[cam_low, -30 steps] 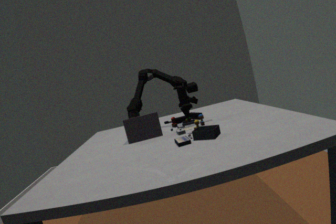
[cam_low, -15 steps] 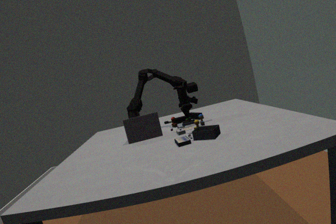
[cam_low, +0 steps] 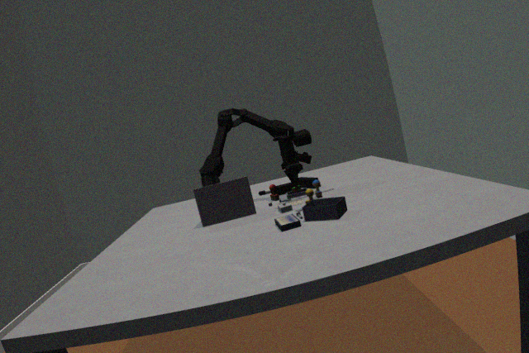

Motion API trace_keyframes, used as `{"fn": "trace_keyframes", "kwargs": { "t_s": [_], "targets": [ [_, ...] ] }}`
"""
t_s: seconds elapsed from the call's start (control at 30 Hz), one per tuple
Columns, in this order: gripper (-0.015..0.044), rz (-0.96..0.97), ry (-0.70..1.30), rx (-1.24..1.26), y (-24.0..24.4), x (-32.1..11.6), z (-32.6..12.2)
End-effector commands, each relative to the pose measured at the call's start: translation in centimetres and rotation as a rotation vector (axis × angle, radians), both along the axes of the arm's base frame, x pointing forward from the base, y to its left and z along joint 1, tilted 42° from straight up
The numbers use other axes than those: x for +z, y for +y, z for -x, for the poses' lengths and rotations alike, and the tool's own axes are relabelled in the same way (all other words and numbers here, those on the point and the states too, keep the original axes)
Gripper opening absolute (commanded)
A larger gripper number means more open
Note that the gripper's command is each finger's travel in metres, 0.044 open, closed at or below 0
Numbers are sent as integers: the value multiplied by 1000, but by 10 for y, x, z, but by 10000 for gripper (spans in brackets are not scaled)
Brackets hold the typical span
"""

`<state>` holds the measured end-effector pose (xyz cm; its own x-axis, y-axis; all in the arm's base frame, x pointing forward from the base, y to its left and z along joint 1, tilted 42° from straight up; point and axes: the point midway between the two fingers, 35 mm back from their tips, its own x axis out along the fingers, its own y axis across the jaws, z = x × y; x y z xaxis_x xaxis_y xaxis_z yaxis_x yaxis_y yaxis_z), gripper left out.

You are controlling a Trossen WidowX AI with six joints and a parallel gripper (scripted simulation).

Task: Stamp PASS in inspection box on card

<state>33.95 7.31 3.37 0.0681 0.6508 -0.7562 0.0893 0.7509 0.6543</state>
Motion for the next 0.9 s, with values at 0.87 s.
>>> {"fn": "trace_keyframes", "kwargs": {
  "t_s": [0.87],
  "targets": [
    [0, -5, 3, 1, -2, 3, 0]
  ]
}}
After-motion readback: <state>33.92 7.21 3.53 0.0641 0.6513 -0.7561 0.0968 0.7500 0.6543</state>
